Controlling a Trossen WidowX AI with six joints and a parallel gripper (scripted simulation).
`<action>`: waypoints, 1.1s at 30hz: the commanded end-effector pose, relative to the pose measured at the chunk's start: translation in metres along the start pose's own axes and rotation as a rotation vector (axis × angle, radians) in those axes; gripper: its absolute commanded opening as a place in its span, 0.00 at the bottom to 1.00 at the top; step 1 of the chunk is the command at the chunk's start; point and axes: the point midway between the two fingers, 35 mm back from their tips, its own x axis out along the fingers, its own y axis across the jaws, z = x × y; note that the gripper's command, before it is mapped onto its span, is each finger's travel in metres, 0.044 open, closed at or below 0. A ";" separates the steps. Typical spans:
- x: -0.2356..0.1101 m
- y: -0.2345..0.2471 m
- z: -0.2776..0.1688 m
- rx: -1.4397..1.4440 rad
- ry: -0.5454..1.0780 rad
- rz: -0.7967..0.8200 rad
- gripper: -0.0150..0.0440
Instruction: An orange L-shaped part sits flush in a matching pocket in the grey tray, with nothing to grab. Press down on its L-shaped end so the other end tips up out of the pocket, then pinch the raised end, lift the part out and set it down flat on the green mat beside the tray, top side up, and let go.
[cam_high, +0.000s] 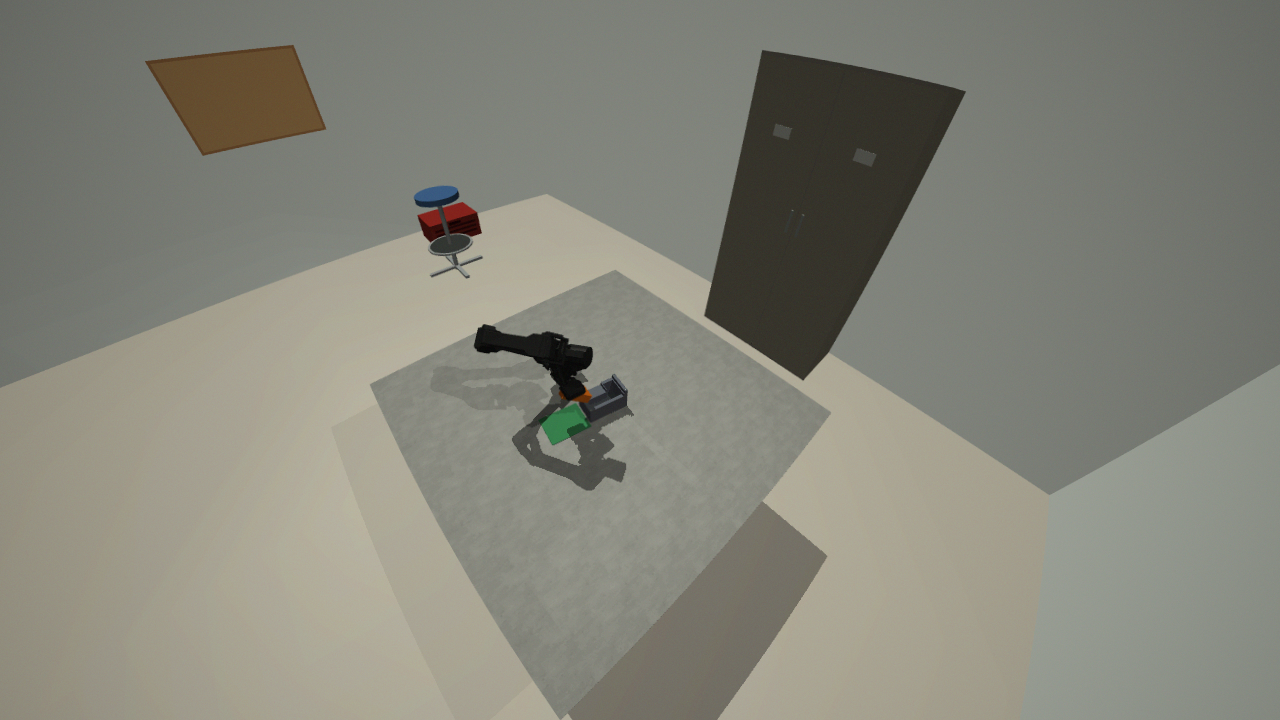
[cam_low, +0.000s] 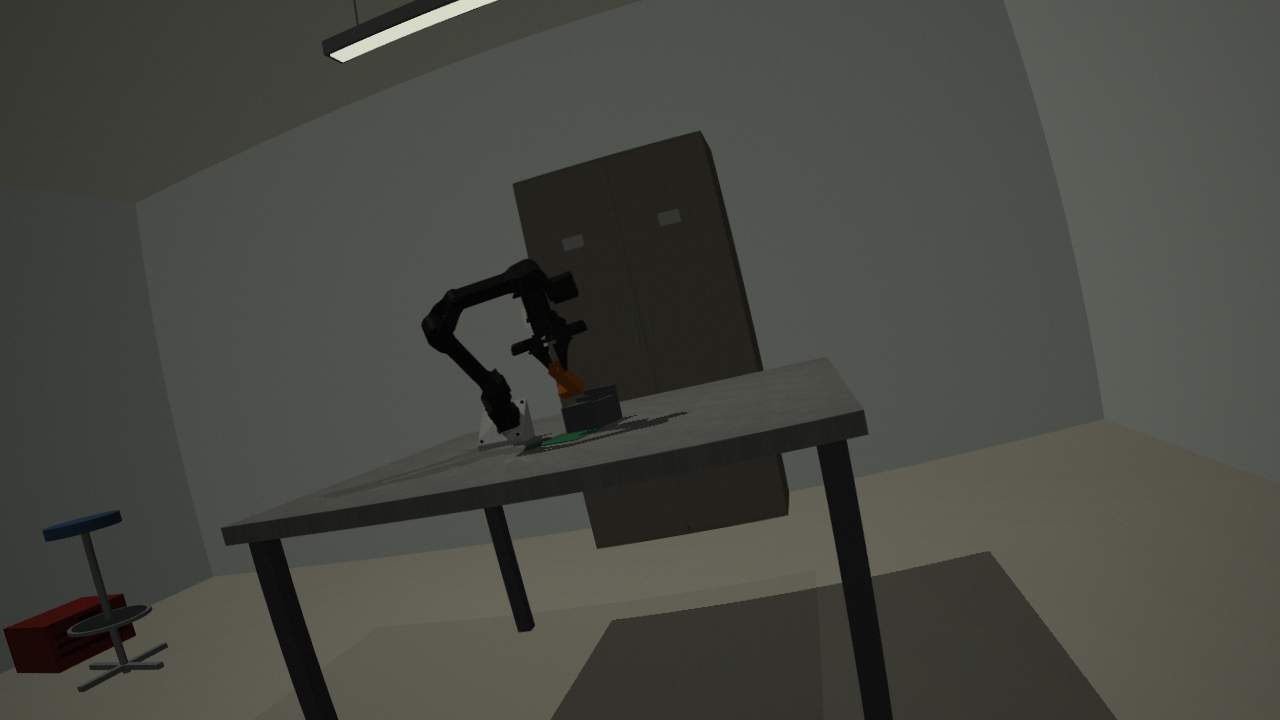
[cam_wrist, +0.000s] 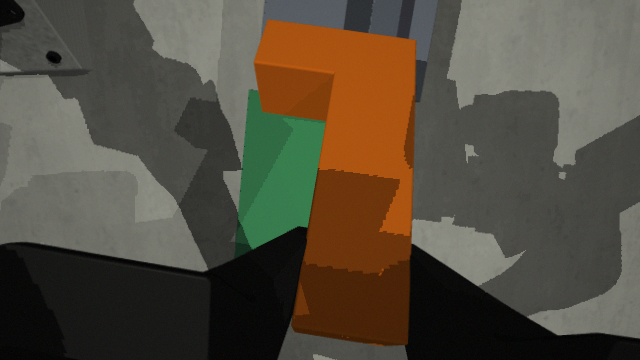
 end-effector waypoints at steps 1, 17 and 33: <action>0.000 0.000 -0.001 -0.006 0.004 -0.002 0.25; 0.000 0.000 -0.001 0.000 0.000 0.000 0.25; 0.008 0.005 -0.049 0.000 0.010 -0.003 0.25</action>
